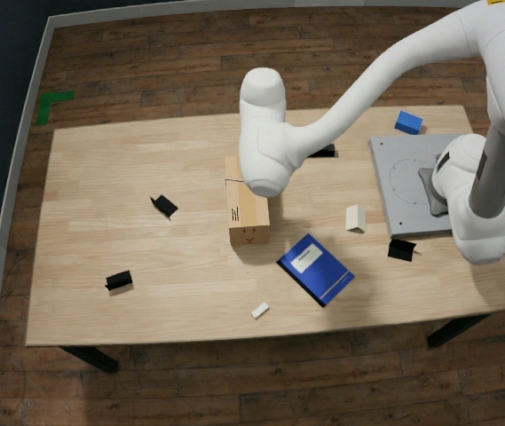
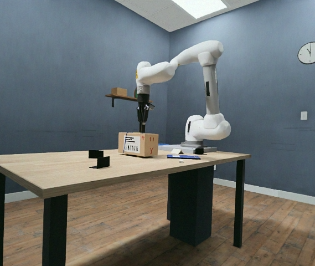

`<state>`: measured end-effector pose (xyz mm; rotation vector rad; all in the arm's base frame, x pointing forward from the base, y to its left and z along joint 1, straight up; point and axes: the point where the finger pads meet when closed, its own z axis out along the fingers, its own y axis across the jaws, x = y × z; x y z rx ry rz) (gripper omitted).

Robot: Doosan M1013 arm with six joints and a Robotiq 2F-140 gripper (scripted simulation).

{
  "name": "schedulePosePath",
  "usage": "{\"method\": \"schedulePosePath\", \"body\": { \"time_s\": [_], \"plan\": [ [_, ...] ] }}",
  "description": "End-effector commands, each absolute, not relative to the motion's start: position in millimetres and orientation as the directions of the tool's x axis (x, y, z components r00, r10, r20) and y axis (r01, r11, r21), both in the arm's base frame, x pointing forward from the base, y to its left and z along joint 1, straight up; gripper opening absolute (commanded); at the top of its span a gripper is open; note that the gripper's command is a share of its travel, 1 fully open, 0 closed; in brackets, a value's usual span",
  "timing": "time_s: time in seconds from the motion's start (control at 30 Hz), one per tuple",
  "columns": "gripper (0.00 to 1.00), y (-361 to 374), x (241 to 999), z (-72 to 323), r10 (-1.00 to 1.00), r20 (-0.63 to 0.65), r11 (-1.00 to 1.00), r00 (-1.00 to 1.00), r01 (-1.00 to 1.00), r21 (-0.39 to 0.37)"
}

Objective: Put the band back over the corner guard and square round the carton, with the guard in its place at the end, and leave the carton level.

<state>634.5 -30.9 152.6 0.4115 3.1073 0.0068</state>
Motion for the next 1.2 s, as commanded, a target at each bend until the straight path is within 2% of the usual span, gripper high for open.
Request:
{"method": "schedulePosePath", "body": {
  "time_s": [0.0,1.17],
  "plan": [
    [0.18,-30.8,634.9,153.2,0.260,-0.008,0.965,-0.965,0.260,0.006],
    [0.18,-30.8,634.9,148.5,0.260,-0.008,0.965,-0.965,0.260,0.006]
  ]
}}
